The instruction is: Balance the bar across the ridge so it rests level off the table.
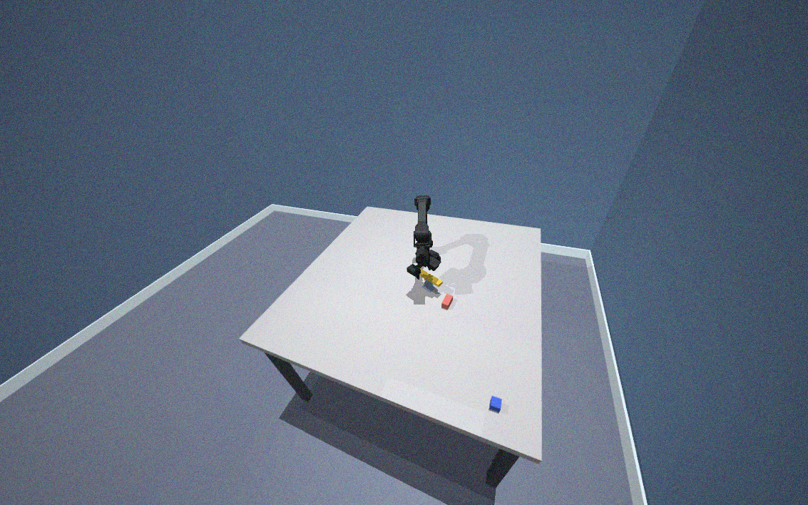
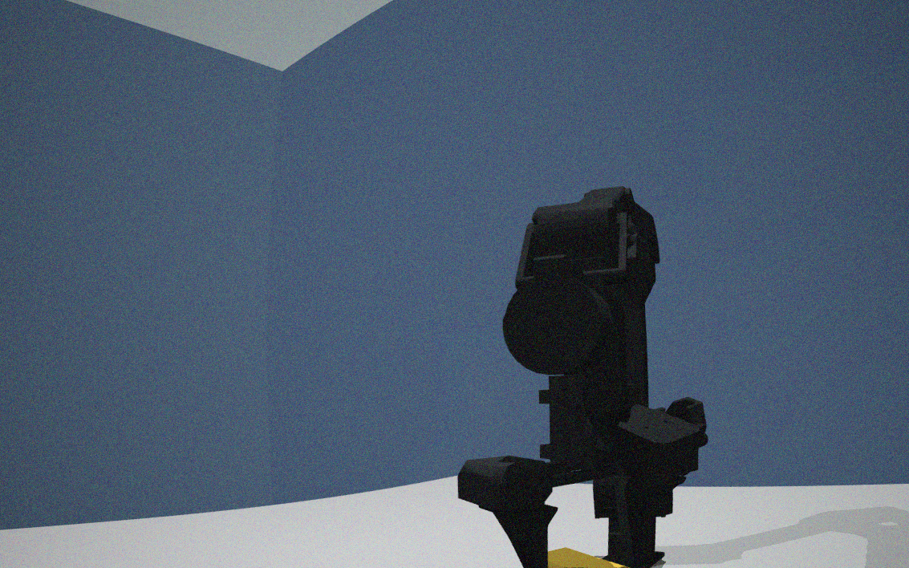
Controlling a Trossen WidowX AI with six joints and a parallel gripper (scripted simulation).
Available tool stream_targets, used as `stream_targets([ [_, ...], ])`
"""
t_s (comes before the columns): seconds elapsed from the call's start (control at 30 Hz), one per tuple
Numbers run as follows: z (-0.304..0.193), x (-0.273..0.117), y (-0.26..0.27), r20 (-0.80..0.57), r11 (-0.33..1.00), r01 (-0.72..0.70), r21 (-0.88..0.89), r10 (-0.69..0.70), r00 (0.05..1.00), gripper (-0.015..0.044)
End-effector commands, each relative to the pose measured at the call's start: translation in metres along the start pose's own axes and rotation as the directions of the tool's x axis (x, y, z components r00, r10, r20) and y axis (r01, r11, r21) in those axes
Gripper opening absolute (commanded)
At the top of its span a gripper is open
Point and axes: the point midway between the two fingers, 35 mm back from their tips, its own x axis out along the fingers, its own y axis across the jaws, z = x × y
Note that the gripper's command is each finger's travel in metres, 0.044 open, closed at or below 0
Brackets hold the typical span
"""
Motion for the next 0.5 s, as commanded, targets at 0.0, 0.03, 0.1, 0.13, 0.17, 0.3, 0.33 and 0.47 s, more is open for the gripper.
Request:
stream_targets([
  [0.0, 0.0, -0.002, 0.0, 0.0, 1.0, 0.0, 0.0, 0.0, 1.0, 0.044],
  [0.03, 0.001, -0.007, -0.001, 0.0, 1.0, 0.0, 0.0, 0.0, 1.0, 0.044],
  [0.1, 0.003, -0.027, -0.003, 0.001, 1.0, 0.001, 0.0, -0.001, 1.0, 0.044],
  [0.13, 0.003, -0.039, -0.004, 0.001, 1.0, 0.001, 0.0, -0.001, 1.0, 0.044],
  [0.17, 0.003, -0.05, -0.004, 0.001, 1.0, 0.001, 0.0, -0.001, 1.0, 0.044],
  [0.3, 0.001, -0.093, -0.001, 0.001, 1.0, 0.001, 0.0, -0.001, 1.0, 0.044],
  [0.33, 0.0, -0.098, 0.0, 0.001, 1.0, 0.001, 0.0, -0.001, 1.0, 0.044],
  [0.47, 0.0, -0.1, 0.0, 0.001, 1.0, 0.001, 0.0, -0.001, 1.0, 0.044],
])
